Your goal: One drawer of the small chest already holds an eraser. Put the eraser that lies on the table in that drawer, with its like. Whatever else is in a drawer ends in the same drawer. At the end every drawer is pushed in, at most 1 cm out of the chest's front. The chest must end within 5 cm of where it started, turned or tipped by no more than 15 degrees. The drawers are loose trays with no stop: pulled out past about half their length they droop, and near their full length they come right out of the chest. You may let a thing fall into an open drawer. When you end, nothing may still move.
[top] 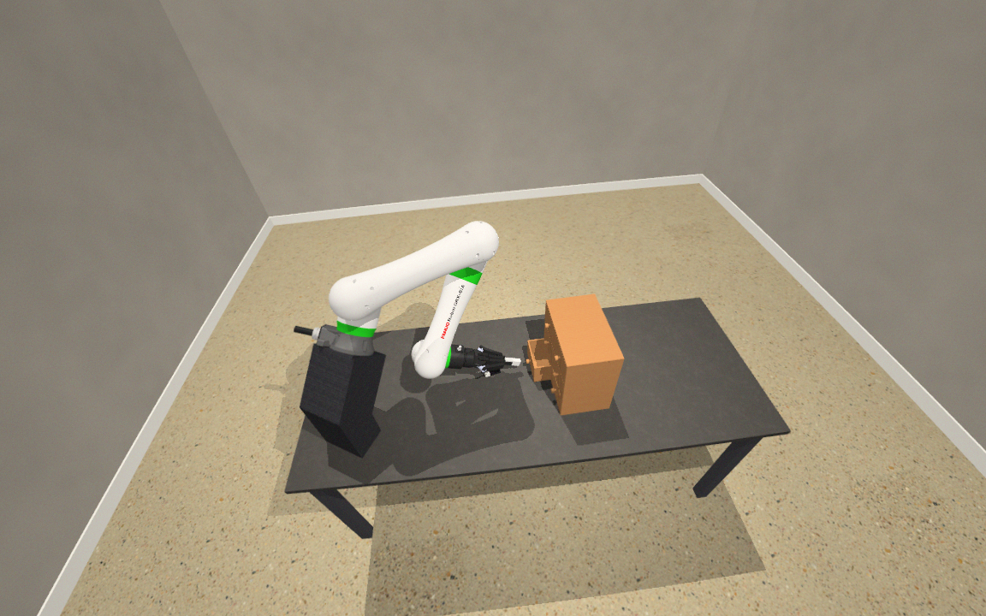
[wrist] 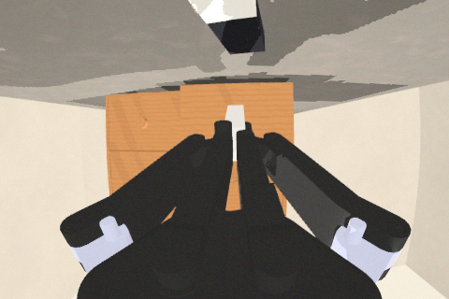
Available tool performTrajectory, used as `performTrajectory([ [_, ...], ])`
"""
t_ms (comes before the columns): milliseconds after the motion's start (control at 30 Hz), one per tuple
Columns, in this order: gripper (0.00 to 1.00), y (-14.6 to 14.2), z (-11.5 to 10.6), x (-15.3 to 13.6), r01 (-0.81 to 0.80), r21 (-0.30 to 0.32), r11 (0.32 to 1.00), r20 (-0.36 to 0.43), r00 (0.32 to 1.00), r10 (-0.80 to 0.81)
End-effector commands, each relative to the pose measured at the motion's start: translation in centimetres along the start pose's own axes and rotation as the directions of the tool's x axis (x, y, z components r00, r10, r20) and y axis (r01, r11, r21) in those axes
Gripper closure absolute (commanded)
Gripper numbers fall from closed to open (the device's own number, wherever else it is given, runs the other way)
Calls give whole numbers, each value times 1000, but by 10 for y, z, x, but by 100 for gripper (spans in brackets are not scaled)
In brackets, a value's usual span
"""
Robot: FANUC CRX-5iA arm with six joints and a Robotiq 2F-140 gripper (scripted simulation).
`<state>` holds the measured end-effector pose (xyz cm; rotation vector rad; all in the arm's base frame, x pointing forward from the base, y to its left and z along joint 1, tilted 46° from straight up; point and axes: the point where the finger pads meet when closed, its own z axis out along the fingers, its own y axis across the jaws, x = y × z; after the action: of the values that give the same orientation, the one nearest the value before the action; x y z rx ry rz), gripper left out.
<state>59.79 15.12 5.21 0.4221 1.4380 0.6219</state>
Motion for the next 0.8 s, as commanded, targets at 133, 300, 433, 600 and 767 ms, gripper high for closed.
performTrajectory([
  [133, 100, 0, 6, -2, 0, 0, 1000, 0, 1000, 0],
  [300, 100, 0, 13, -5, 0, 0, 1000, 0, 1000, 0],
  [433, 100, 0, 19, -7, 0, 0, 1000, 0, 1000, 0],
  [600, 100, 0, 27, -10, 0, 0, 1000, 0, 1000, 0],
  [767, 100, 0, 32, -12, 0, 0, 1000, 0, 1000, 0],
])
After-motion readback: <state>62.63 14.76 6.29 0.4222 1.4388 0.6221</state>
